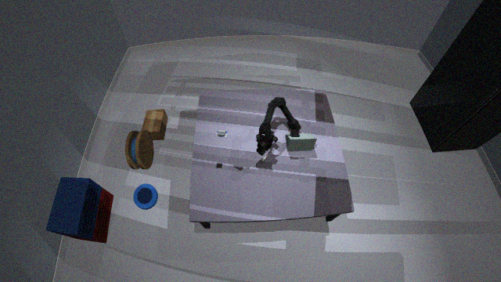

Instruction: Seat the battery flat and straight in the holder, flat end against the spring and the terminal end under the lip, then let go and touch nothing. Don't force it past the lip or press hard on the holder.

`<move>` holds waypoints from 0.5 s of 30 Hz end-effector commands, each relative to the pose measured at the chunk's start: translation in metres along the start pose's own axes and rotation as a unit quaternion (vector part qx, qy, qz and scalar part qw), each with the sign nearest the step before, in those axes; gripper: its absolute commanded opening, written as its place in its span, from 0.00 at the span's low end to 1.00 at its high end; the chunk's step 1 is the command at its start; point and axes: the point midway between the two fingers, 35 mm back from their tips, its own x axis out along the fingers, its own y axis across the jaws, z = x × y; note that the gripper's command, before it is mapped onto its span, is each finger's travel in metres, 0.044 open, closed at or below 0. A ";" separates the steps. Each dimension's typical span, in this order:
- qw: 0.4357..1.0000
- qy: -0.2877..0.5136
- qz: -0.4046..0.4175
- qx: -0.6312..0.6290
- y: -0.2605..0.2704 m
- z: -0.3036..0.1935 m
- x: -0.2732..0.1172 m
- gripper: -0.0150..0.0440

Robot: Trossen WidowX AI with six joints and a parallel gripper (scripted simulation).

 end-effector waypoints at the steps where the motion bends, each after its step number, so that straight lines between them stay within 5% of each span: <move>1: 1.000 0.003 -0.005 0.003 -0.001 0.000 -0.001 0.25; 6: 1.000 0.000 -0.002 0.000 -0.001 0.000 0.000 0.25; 15: 0.941 0.002 -0.002 -0.338 0.011 0.001 0.030 0.65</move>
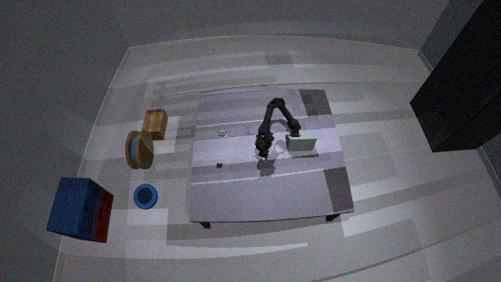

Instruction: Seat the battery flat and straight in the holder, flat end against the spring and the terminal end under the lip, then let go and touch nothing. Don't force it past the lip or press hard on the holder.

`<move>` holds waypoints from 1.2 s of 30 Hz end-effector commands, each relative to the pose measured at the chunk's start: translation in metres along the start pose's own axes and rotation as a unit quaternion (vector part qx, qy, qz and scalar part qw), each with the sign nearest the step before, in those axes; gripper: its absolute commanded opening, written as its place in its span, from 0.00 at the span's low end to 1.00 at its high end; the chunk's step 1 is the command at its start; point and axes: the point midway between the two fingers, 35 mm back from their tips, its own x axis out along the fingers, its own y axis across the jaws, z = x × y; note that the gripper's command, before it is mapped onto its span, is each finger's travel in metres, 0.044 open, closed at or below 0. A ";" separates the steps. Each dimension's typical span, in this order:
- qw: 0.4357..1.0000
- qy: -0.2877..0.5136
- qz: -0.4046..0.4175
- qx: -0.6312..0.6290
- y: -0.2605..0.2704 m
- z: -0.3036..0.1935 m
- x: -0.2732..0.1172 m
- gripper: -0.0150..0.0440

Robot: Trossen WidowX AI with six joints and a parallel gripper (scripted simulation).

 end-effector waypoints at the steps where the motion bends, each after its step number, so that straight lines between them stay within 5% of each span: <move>1: 0.978 0.001 -0.005 -0.207 0.005 0.001 0.021 0.68; 10: 0.829 0.004 -0.005 -0.559 0.013 0.004 0.055 0.68; 36: 0.825 0.004 -0.005 -0.565 0.013 0.005 0.071 0.68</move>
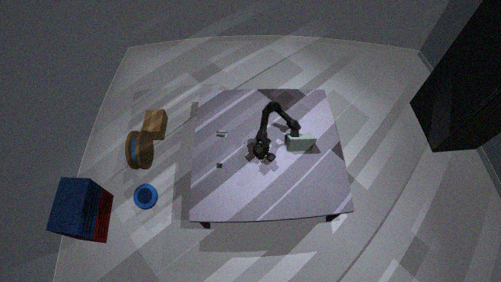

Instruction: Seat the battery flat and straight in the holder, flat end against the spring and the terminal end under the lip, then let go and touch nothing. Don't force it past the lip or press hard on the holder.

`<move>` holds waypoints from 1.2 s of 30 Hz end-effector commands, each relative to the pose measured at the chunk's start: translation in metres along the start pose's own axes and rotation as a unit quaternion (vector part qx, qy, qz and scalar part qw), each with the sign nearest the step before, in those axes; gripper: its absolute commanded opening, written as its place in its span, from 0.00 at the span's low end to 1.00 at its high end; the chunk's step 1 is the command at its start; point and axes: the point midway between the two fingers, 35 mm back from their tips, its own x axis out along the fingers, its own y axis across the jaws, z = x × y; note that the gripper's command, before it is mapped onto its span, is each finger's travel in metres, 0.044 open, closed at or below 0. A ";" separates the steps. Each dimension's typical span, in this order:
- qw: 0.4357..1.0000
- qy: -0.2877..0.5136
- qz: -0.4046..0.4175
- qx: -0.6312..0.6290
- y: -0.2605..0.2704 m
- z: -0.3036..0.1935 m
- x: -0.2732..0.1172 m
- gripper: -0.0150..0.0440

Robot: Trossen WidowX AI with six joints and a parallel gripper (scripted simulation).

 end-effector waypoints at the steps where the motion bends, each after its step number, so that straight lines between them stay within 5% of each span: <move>1: 1.000 0.005 -0.001 -0.006 0.001 -0.002 0.009 0.68; 23: 1.000 0.006 -0.003 -0.006 0.001 -0.004 0.042 0.68; 28: 1.000 0.006 -0.003 -0.006 0.001 -0.004 0.042 0.45; 36: 1.000 0.006 -0.003 -0.006 0.001 -0.004 0.042 0.40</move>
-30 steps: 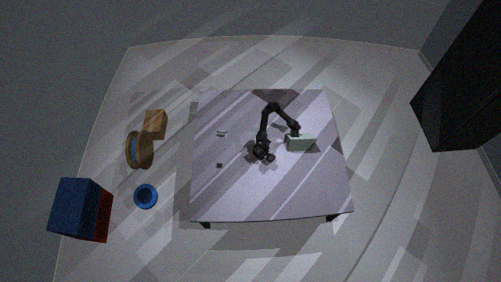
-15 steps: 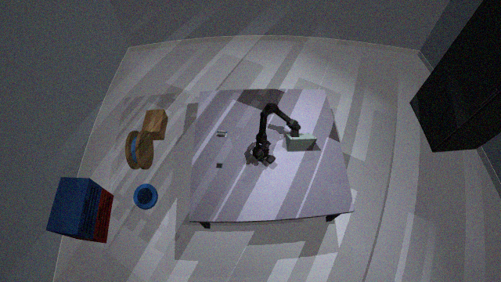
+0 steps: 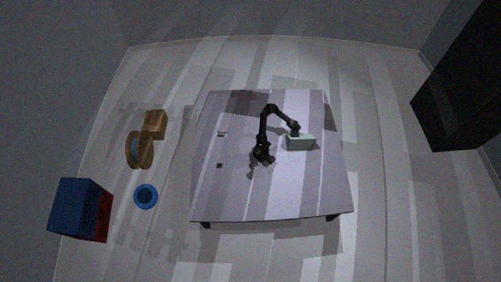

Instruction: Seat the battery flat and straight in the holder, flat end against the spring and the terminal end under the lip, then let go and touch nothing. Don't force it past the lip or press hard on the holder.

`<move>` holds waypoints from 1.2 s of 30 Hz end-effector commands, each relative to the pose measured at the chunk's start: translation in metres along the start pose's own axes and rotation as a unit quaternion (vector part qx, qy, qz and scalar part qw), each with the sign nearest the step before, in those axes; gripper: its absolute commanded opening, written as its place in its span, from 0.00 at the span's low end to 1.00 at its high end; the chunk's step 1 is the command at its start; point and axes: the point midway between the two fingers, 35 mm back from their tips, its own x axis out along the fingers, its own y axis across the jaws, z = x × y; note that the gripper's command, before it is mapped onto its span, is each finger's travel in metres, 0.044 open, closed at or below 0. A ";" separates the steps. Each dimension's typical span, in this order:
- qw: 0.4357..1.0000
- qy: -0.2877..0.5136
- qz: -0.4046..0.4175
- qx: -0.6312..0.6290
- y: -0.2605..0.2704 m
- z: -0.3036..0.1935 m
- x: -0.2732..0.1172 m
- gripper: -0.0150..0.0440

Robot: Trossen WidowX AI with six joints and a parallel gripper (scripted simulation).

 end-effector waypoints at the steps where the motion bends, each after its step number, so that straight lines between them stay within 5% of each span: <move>1: 1.000 0.000 -0.001 -0.003 0.000 0.000 -0.001 0.40; 7: 1.000 -0.001 0.000 -0.003 0.000 0.000 -0.048 0.40; 12: 1.000 0.000 0.000 0.006 -0.002 -0.001 -0.051 0.40; 20: 0.978 0.001 0.001 0.207 -0.046 -0.026 -0.062 0.40; 36: 0.781 -0.006 0.003 0.625 -0.125 -0.103 -0.075 0.40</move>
